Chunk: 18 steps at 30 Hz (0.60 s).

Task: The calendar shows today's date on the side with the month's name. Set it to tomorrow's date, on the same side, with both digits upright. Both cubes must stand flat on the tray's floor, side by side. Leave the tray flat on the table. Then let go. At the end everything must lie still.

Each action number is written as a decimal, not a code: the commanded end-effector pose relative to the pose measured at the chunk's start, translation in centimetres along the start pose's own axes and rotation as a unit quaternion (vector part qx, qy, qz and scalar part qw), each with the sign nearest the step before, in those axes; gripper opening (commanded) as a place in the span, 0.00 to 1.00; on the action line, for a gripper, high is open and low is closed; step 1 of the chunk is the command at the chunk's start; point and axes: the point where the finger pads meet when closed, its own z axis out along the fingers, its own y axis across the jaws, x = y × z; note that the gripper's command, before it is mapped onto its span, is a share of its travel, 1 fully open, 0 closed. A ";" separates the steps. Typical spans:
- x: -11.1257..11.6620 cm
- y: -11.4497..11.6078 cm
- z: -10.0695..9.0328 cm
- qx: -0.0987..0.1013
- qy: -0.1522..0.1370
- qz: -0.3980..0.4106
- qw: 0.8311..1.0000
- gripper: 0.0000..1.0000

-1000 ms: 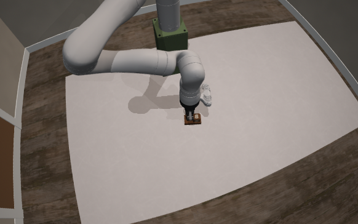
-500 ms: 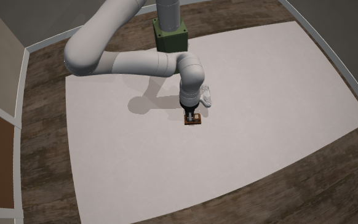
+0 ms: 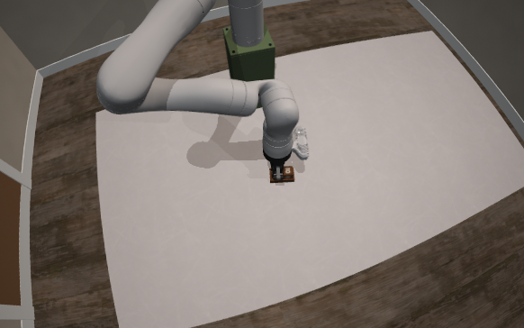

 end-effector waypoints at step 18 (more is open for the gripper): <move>0.1 0.0 0.3 0.001 0.000 0.000 1.000 0.26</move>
